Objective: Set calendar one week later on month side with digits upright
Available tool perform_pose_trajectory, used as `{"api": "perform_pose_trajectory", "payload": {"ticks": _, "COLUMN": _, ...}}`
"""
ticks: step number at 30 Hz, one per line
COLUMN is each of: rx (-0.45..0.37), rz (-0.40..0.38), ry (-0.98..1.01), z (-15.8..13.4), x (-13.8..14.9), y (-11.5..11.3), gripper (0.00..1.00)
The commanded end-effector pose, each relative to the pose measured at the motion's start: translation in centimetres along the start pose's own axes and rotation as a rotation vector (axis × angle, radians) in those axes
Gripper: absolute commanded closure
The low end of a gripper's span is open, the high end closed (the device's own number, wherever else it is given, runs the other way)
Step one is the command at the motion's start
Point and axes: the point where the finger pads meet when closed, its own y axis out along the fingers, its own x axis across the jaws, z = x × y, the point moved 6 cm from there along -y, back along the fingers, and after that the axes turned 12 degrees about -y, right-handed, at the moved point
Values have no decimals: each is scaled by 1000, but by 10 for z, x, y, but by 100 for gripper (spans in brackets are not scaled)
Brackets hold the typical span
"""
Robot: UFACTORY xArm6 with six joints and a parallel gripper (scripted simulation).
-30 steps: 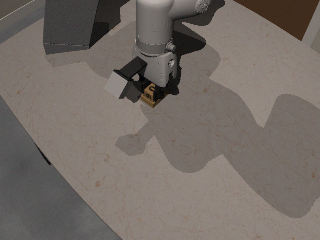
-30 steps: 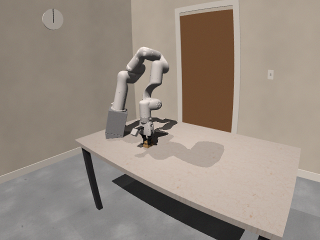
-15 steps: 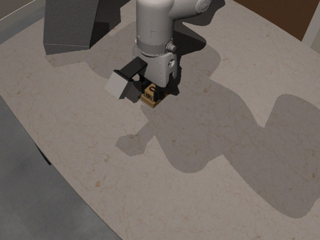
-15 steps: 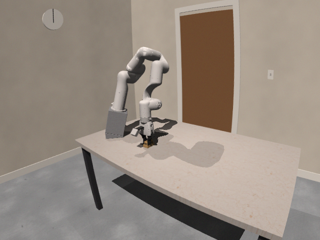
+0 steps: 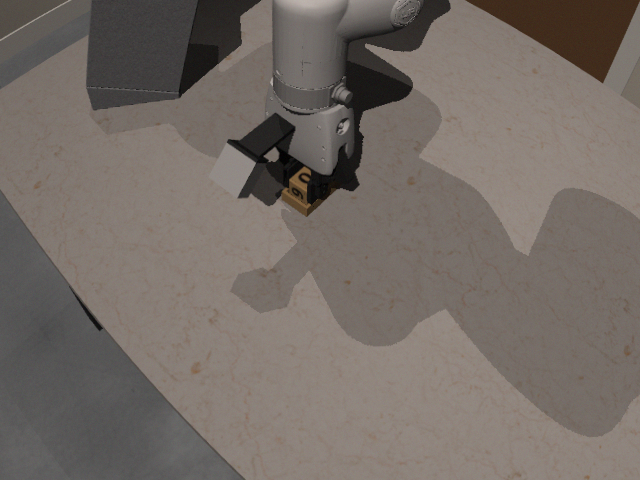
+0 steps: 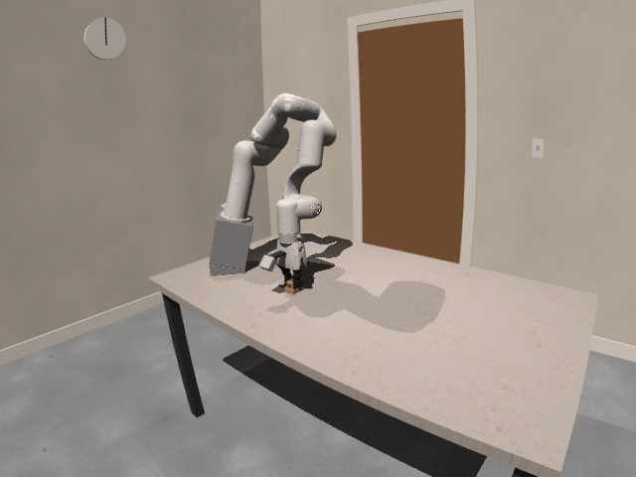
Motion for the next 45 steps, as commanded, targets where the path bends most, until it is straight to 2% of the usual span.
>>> {"api": "perform_pose_trajectory", "payload": {"ticks": 1, "rx": 1, "rz": 2, "ry": 0, "z": 0, "x": -1, "y": -1, "gripper": 69}}
{"api": "perform_pose_trajectory", "payload": {"ticks": 4, "rx": 1, "rz": 2, "ry": 0, "z": 0, "x": -1, "y": -1, "gripper": 69}}
{"api": "perform_pose_trajectory", "payload": {"ticks": 5, "rx": 1, "rz": 2, "ry": 0, "z": 0, "x": -1, "y": -1, "gripper": 65}}
{"api": "perform_pose_trajectory", "payload": {"ticks": 7, "rx": 1, "rz": 2, "ry": 0, "z": 0, "x": -1, "y": -1, "gripper": 65}}
{"api": "perform_pose_trajectory", "payload": {"ticks": 8, "rx": 1, "rz": 2, "ry": 0, "z": 0, "x": -1, "y": -1, "gripper": 61}}
{"api": "perform_pose_trajectory", "payload": {"ticks": 10, "rx": 1, "rz": 2, "ry": 0, "z": 0, "x": -1, "y": -1, "gripper": 61}}
{"api": "perform_pose_trajectory", "payload": {"ticks": 11, "rx": 1, "rz": 2, "ry": 0, "z": 0, "x": -1, "y": -1, "gripper": 57}}
{"api": "perform_pose_trajectory", "payload": {"ticks": 13, "rx": 1, "rz": 2, "ry": 0, "z": 0, "x": -1, "y": -1, "gripper": 57}}
{"api": "perform_pose_trajectory", "payload": {"ticks": 14, "rx": 1, "rz": 2, "ry": 0, "z": 0, "x": -1, "y": -1, "gripper": 53}}
{"api": "perform_pose_trajectory", "payload": {"ticks": 28, "rx": 1, "rz": 2, "ry": 0, "z": 0, "x": -1, "y": -3, "gripper": 53}}
{"api": "perform_pose_trajectory", "payload": {"ticks": 36, "rx": 1, "rz": 2, "ry": 0, "z": 0, "x": -1, "y": -35, "gripper": 53}}
{"api": "perform_pose_trajectory", "payload": {"ticks": 38, "rx": 1, "rz": 2, "ry": 0, "z": 0, "x": -1, "y": -35, "gripper": 53}}
{"api": "perform_pose_trajectory", "payload": {"ticks": 45, "rx": 1, "rz": 2, "ry": 0, "z": 0, "x": -1, "y": -71, "gripper": 53}}
